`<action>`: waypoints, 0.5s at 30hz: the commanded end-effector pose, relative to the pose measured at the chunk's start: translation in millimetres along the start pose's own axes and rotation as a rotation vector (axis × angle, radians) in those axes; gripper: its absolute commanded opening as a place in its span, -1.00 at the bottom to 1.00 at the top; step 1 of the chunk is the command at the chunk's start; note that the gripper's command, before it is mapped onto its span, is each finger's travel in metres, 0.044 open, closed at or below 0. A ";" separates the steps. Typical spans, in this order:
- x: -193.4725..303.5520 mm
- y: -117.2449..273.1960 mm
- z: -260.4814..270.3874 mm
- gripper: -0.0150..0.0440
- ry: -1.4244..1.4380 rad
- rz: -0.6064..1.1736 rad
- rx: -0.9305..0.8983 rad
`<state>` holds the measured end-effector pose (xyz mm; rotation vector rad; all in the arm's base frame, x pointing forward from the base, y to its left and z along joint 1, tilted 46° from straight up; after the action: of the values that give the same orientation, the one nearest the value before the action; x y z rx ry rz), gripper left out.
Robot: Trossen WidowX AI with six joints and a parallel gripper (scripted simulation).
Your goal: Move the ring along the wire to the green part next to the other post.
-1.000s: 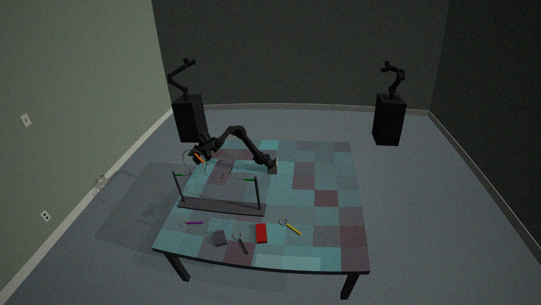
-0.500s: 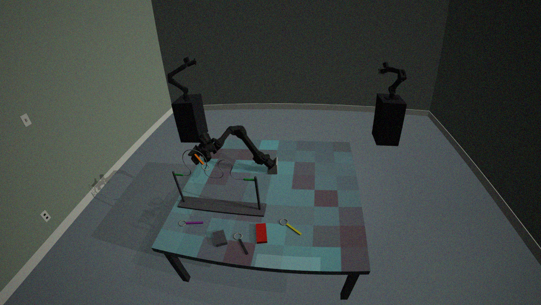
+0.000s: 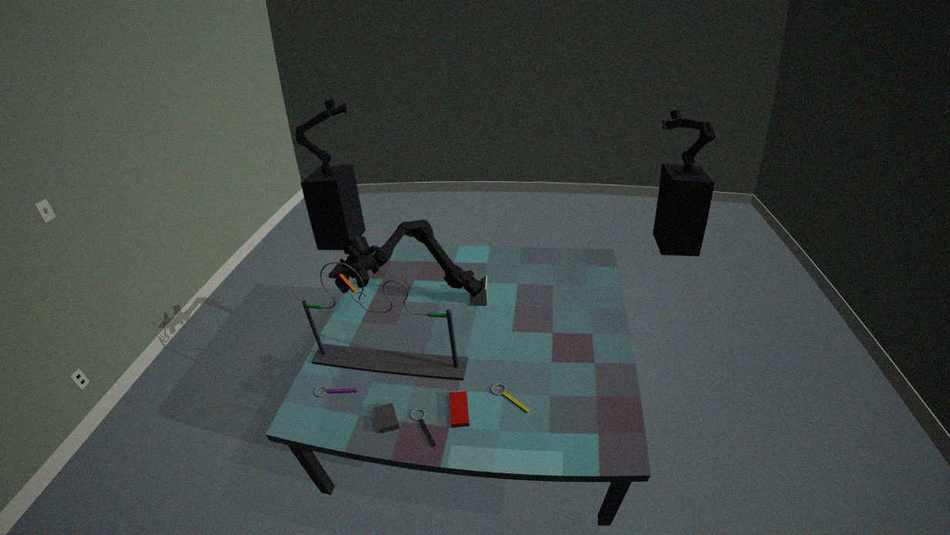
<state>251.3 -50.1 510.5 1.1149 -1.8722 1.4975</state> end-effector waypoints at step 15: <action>-6.4 4.7 37.5 -1.00 -0.285 0.010 -0.154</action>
<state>253.2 -78.2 498.6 1.2688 -2.0976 1.2874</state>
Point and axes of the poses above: the point midway between the two fingers, 35 mm back from their tips, its own y axis back along the fingers, its own z axis across the jaws, x = y × z, the point moved 9 cm from there along y, back along the fingers
